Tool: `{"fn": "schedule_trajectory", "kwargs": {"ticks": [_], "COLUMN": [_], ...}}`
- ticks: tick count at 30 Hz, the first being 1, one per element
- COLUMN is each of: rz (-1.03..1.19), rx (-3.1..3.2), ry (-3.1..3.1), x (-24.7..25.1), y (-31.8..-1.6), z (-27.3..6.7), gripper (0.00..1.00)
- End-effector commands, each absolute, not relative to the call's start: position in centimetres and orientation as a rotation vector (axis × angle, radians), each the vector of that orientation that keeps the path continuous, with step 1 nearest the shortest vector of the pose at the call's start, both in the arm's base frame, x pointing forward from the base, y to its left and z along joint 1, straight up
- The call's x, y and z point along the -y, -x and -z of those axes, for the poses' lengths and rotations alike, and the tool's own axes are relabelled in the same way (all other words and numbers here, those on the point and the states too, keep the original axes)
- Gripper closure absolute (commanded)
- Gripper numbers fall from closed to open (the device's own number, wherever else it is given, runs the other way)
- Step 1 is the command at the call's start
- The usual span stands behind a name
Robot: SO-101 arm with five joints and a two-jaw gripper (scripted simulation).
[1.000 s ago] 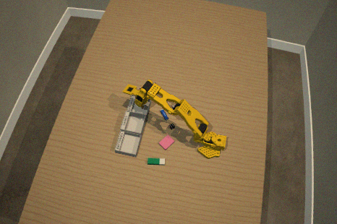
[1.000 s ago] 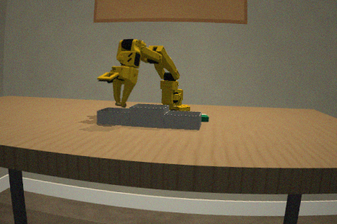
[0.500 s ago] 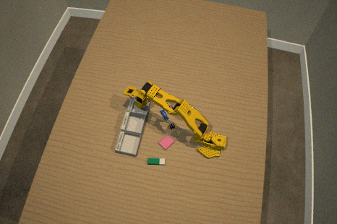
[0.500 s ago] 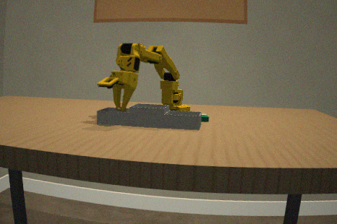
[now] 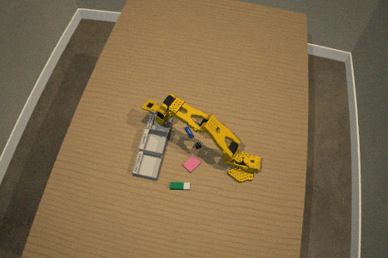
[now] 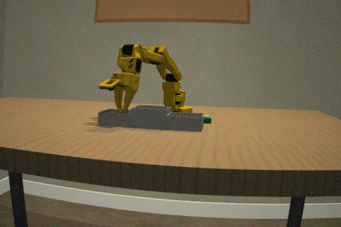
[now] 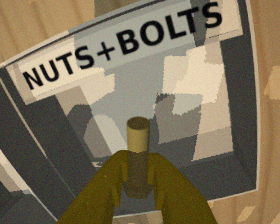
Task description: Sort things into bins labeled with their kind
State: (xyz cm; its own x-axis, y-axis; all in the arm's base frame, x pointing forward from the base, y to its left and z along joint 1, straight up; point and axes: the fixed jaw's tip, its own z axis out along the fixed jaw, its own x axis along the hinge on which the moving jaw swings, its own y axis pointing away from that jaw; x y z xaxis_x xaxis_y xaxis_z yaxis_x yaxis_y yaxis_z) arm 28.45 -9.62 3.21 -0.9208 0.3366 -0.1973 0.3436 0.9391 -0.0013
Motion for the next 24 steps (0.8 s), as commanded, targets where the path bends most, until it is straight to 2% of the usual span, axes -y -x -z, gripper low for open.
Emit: {"fn": "schedule_trajectory", "kwargs": {"ticks": [1, 2, 24], "rz": [0.072, 0.085, 0.085], "rx": [-2.816, -2.761, -2.761], "ry": [-0.526, -0.515, -0.515], "x": [10.2, 10.3, 10.3], "y": [-29.0, -29.3, -29.4], "z": [-5.2, -6.3, -6.1], "gripper": [1.00, 1.00, 1.00]}}
